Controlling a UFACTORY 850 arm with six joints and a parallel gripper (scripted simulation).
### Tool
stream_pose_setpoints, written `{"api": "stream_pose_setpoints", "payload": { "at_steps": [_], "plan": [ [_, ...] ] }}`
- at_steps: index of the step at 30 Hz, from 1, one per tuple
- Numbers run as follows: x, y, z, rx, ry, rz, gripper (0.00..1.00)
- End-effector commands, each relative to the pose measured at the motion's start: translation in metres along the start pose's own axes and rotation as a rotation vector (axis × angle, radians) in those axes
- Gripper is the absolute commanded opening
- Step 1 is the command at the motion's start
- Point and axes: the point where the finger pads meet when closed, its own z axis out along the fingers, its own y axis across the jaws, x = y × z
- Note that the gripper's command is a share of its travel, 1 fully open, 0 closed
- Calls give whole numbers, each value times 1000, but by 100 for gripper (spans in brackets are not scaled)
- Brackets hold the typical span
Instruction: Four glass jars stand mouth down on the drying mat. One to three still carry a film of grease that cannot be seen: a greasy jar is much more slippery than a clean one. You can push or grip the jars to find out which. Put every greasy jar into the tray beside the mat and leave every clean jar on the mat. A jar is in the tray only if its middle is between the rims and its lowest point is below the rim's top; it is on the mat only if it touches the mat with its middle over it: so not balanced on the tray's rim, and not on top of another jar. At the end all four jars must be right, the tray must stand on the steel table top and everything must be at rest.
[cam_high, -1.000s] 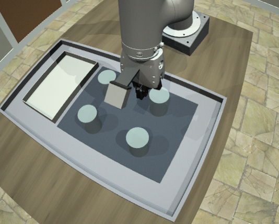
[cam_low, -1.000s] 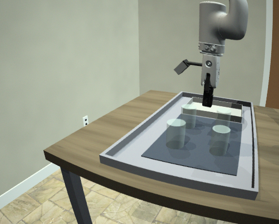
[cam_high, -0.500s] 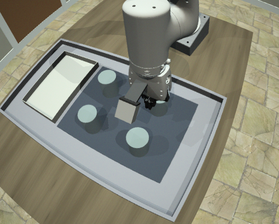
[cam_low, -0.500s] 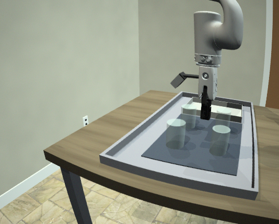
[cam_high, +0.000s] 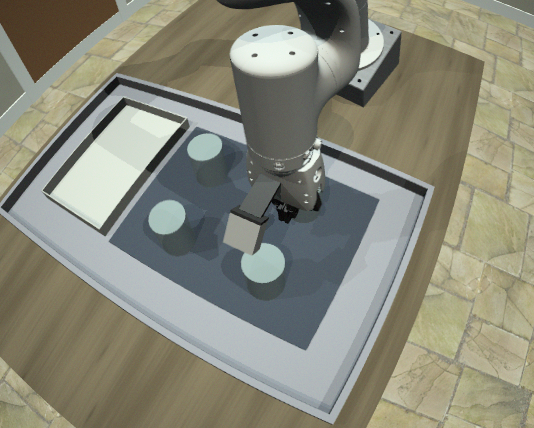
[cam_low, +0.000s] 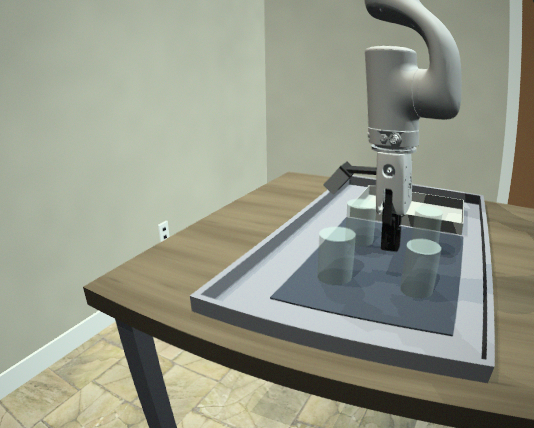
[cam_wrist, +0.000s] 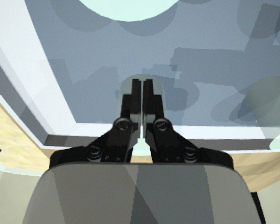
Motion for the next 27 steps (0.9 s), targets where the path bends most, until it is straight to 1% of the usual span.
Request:
{"api": "stream_pose_setpoints", "payload": {
  "at_steps": [1, 27],
  "plan": [
    [0, 0, 1, -13, 43, 1, 0],
    [-3, 0, 1, -13, 43, 1, 0]
  ]
}}
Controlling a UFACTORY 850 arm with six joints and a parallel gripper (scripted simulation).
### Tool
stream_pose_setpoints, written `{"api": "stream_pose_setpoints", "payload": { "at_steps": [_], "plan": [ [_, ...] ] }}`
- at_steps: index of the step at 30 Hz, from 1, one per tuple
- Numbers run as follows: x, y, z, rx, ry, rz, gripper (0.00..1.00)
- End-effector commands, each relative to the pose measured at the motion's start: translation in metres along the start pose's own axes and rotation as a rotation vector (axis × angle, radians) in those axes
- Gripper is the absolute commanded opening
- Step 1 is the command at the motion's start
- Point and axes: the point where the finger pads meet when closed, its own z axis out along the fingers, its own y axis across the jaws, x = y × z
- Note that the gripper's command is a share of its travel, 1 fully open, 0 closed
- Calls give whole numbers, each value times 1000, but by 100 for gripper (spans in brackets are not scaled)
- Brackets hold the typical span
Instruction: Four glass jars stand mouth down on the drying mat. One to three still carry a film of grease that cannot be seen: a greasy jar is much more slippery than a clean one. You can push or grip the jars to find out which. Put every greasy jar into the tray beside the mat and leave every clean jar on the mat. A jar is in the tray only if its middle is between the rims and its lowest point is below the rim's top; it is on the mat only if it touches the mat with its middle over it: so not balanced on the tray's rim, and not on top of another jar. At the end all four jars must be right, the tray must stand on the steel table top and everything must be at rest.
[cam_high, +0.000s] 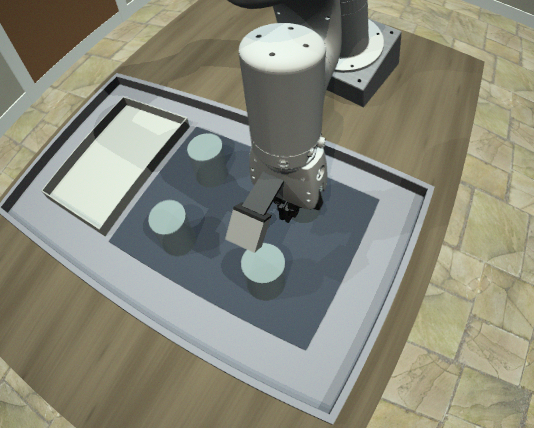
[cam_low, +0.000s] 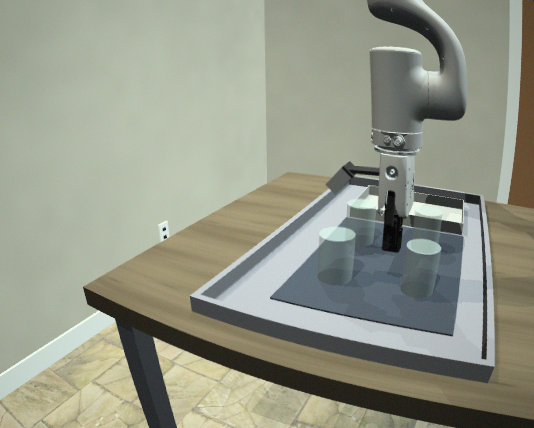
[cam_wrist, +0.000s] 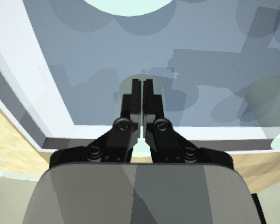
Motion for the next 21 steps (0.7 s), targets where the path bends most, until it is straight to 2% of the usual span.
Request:
{"api": "stream_pose_setpoints", "payload": {
  "at_steps": [1, 21],
  "plan": [
    [0, 0, 0, 1, 22, 1, 0],
    [-3, 0, 0, 1, 22, 1, 0]
  ]
}}
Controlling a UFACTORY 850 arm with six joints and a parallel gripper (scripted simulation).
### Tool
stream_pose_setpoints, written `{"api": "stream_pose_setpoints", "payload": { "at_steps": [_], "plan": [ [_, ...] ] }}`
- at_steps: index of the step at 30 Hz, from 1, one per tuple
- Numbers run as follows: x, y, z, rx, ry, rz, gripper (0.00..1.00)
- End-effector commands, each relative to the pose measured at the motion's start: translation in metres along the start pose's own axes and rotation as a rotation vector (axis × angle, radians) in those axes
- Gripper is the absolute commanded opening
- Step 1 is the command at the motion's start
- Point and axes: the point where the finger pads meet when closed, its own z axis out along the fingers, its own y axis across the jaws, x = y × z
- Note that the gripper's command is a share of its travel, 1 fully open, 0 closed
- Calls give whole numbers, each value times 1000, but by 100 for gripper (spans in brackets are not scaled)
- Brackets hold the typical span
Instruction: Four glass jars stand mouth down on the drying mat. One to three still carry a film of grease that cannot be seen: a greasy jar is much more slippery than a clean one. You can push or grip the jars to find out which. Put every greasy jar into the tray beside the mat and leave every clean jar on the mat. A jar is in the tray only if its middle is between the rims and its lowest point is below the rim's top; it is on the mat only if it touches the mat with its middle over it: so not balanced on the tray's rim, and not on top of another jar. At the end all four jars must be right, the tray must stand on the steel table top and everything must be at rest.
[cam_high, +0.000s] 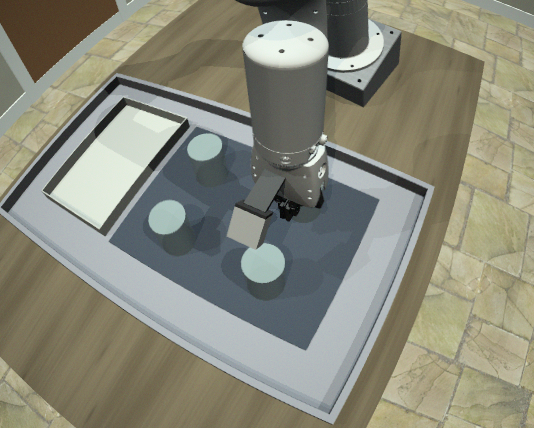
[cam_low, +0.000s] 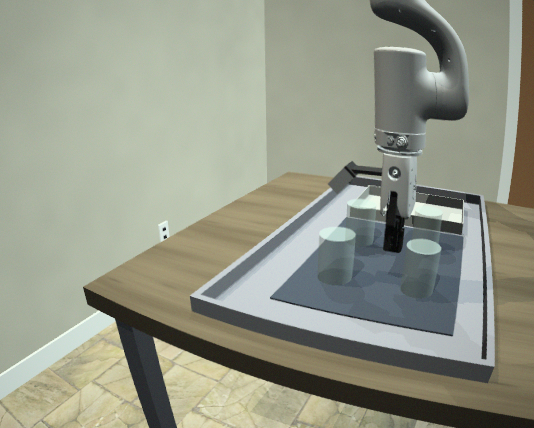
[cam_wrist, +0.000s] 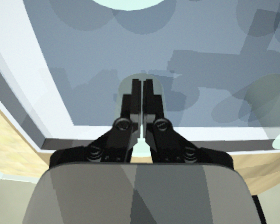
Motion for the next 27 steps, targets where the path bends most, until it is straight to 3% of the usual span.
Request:
{"api": "stream_pose_setpoints", "payload": {
  "at_steps": [1, 27],
  "plan": [
    [0, 0, 0, 2, 9, 0, 0],
    [-3, 0, 0, 2, 9, 0, 0]
  ]
}}
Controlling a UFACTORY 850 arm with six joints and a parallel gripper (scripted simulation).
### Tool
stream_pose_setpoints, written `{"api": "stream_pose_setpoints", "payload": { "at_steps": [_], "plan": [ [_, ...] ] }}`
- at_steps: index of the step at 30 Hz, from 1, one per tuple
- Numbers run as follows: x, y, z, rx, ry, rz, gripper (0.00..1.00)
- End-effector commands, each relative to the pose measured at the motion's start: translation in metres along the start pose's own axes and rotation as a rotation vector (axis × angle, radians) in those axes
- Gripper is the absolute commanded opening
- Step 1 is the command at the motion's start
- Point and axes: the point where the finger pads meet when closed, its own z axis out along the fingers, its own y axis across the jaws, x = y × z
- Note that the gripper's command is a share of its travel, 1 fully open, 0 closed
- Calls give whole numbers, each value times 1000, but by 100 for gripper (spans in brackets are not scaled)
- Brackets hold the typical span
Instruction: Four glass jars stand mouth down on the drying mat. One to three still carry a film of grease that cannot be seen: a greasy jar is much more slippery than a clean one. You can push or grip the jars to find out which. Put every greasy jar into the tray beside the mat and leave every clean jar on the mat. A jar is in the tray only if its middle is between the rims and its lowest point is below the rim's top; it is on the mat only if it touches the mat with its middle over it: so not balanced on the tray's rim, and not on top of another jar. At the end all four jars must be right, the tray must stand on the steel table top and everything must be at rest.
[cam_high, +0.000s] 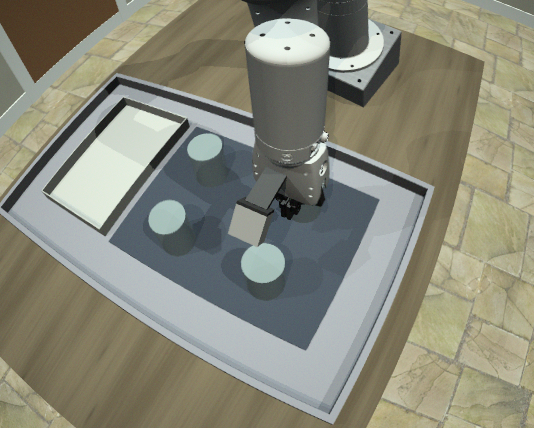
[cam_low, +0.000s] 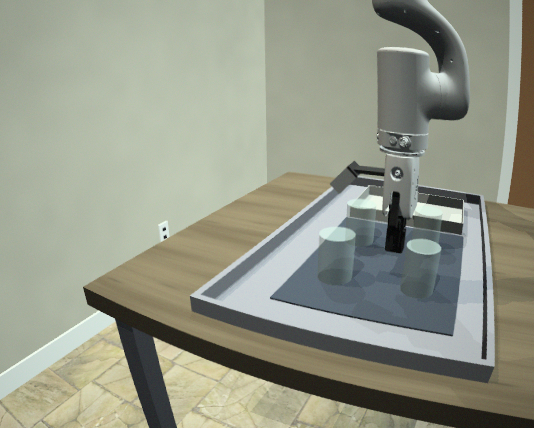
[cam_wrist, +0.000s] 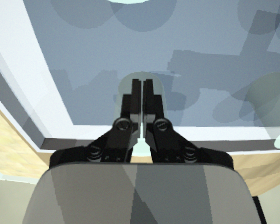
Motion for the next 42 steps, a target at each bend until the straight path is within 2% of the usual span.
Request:
{"api": "stream_pose_setpoints", "payload": {
  "at_steps": [1, 42],
  "plan": [
    [0, 0, 0, 1, 2, 0, 0],
    [-5, 0, 0, 1, 2, 0, 0]
  ]
}}
